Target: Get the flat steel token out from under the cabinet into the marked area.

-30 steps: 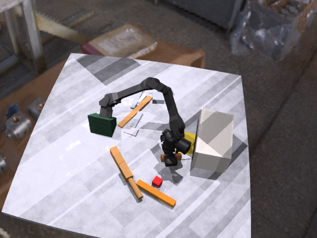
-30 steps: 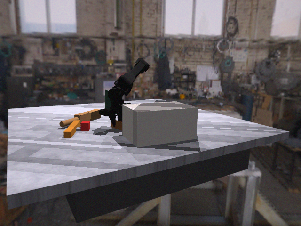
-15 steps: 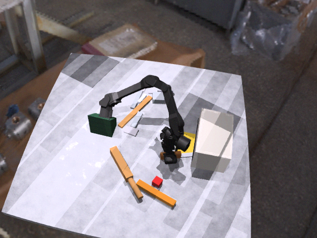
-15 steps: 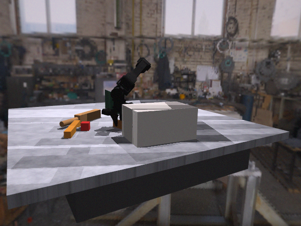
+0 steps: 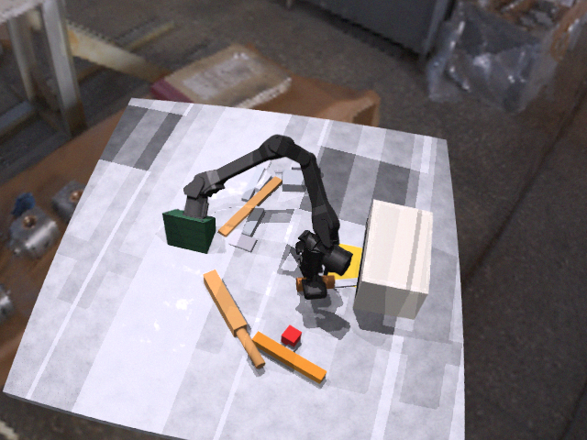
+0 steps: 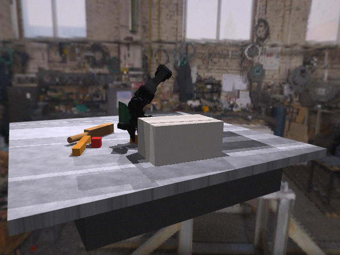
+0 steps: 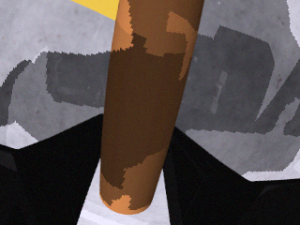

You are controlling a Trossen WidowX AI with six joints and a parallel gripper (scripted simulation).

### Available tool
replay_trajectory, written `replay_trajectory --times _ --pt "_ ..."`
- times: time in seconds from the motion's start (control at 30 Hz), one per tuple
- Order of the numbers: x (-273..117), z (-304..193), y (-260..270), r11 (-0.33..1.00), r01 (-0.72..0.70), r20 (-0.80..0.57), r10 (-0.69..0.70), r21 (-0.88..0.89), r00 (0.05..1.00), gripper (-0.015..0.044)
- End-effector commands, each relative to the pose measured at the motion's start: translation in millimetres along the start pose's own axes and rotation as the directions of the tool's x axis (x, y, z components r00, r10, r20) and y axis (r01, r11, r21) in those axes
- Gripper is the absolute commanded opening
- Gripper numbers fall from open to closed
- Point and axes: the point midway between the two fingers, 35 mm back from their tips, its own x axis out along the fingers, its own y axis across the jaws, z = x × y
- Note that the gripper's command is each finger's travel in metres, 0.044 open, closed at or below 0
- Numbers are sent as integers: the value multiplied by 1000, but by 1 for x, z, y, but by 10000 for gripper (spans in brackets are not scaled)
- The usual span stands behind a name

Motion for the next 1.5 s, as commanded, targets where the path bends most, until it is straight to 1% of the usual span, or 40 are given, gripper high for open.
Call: replay_trajectory --times 0.0,1.47 --pt "1 1 9 1000 -10 4 10 -4 1000 0" --pt "1 1 41 1000 -12 3 12 -3 1000 0"
